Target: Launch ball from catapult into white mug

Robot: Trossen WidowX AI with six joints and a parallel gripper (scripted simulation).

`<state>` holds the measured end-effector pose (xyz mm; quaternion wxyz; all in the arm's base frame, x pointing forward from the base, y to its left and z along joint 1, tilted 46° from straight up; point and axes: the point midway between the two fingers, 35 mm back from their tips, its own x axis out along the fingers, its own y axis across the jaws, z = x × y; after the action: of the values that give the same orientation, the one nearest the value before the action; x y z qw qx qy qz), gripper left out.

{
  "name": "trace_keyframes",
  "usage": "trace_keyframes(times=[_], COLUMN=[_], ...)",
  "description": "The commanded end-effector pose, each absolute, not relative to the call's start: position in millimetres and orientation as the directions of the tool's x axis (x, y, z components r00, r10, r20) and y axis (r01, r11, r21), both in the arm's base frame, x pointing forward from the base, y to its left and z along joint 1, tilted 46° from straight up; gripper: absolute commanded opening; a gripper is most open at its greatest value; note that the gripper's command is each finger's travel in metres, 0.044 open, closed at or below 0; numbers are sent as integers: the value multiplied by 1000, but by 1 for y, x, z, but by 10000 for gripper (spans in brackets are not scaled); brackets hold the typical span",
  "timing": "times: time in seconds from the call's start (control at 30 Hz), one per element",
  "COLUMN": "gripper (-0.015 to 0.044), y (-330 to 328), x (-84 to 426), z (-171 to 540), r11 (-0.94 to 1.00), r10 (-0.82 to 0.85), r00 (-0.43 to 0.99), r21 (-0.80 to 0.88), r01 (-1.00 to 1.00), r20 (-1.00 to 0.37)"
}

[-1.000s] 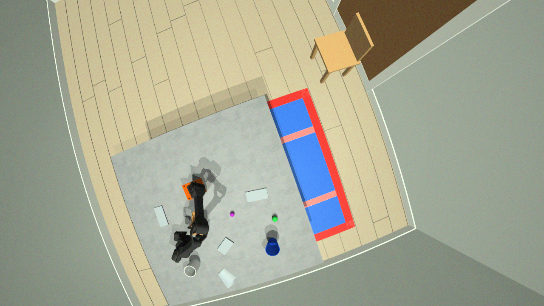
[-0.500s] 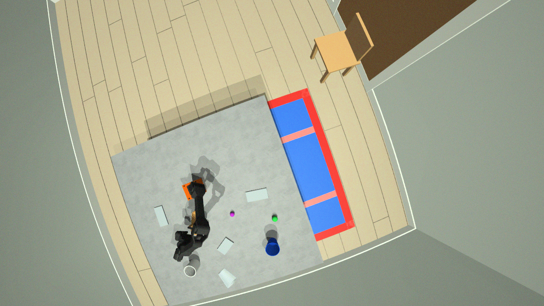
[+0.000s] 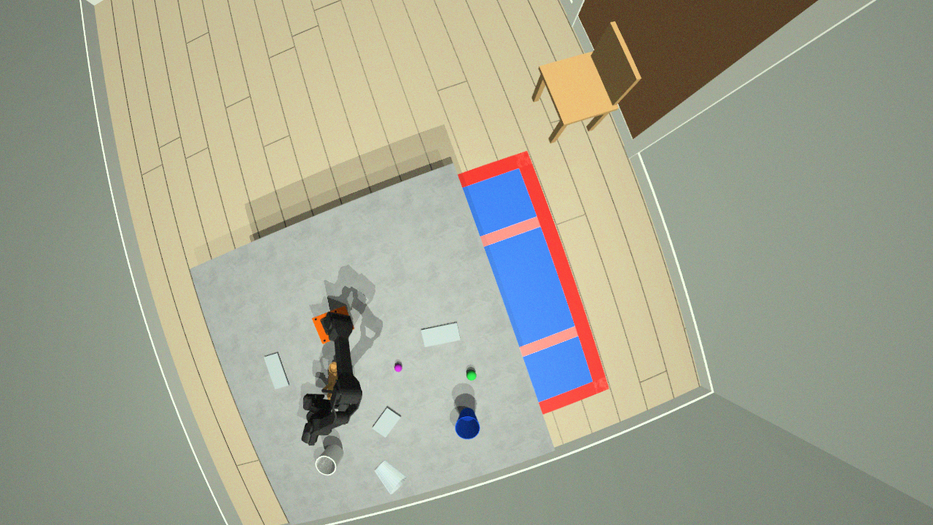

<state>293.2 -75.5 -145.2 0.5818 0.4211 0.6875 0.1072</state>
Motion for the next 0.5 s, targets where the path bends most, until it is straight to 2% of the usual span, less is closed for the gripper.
trace_keyframes(times=[0.0, 0.23, 0.47], gripper=[440, 440, 256], y=[-68, -66, -69], x=[290, 290, 291], z=[-152, -153, -151], r11=[614, 613, 621], r10=[712, 712, 707], r00=[24, 24, 26], r21=[639, 639, 638], r01=[464, 464, 456], r20=[-702, -701, -707])
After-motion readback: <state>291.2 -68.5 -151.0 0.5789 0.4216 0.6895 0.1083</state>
